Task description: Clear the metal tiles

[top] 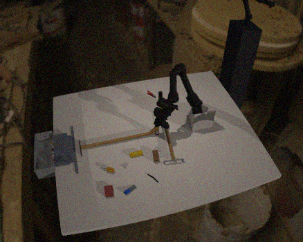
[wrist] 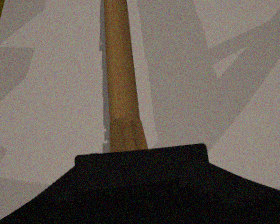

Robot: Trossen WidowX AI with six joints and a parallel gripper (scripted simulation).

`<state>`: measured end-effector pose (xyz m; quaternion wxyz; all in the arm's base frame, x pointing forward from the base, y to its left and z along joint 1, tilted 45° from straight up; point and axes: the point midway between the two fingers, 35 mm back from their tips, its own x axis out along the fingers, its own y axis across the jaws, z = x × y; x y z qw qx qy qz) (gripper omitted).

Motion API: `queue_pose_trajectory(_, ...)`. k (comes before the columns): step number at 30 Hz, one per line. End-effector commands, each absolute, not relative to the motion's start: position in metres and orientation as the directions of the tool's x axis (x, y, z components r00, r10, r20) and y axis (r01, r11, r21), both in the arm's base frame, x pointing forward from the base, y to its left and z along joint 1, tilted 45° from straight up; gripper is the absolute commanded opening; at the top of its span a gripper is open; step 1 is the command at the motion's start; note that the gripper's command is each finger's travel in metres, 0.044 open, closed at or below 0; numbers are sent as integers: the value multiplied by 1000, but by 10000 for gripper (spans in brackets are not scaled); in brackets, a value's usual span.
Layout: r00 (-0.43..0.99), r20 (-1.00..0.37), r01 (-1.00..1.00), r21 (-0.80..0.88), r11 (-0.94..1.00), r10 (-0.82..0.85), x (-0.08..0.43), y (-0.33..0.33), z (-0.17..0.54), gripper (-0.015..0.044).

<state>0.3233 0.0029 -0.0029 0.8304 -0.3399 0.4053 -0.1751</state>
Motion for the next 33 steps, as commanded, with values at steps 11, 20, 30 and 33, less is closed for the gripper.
queue_pose_trajectory(11, 615, -550, 21, -705, 709, -565, 325, -2, 5, 0)
queue_pose_trajectory(20, 616, -549, 23, -705, 709, -566, 339, -3, 7, 0)
queue_pose_trajectory(30, 617, -547, 25, -705, 709, -566, 355, -5, 9, 0)
queue_pose_trajectory(33, 617, -546, 26, -705, 708, -566, 360, -5, 10, 0)
